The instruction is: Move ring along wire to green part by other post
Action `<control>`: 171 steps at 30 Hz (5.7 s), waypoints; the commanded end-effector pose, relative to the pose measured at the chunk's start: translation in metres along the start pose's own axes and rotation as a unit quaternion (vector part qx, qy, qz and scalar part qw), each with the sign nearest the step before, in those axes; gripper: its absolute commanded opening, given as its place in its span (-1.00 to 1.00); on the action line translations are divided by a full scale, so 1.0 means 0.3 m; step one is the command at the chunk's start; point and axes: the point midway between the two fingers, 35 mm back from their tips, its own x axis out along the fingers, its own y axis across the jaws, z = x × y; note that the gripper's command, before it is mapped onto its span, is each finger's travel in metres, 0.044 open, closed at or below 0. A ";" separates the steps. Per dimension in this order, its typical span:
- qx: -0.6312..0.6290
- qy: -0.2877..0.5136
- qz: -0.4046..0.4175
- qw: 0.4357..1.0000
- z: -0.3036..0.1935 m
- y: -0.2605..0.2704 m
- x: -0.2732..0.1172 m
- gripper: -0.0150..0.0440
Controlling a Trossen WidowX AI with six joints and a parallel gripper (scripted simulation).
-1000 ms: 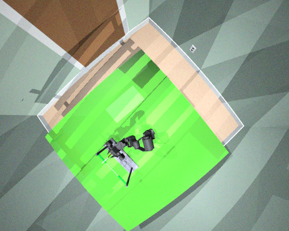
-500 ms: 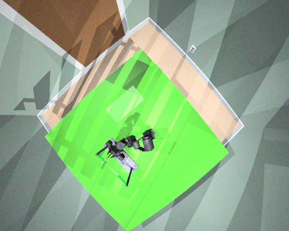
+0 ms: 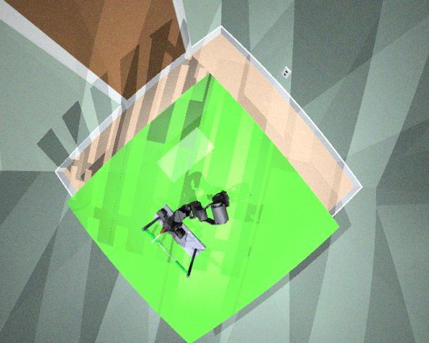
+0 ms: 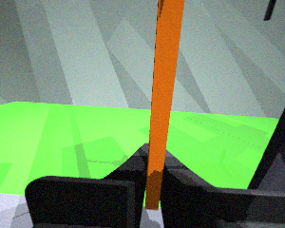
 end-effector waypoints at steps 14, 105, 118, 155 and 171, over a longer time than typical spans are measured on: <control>0.000 0.000 -0.003 1.000 0.051 0.001 -0.003 -1.00; 0.013 0.007 -0.015 1.000 0.070 0.179 -0.001 -1.00; 0.007 0.008 -0.019 1.000 0.073 0.216 0.002 -1.00; 0.013 0.010 0.007 1.000 0.070 0.345 0.001 -1.00; 0.014 0.011 -0.001 1.000 0.073 0.398 0.001 -1.00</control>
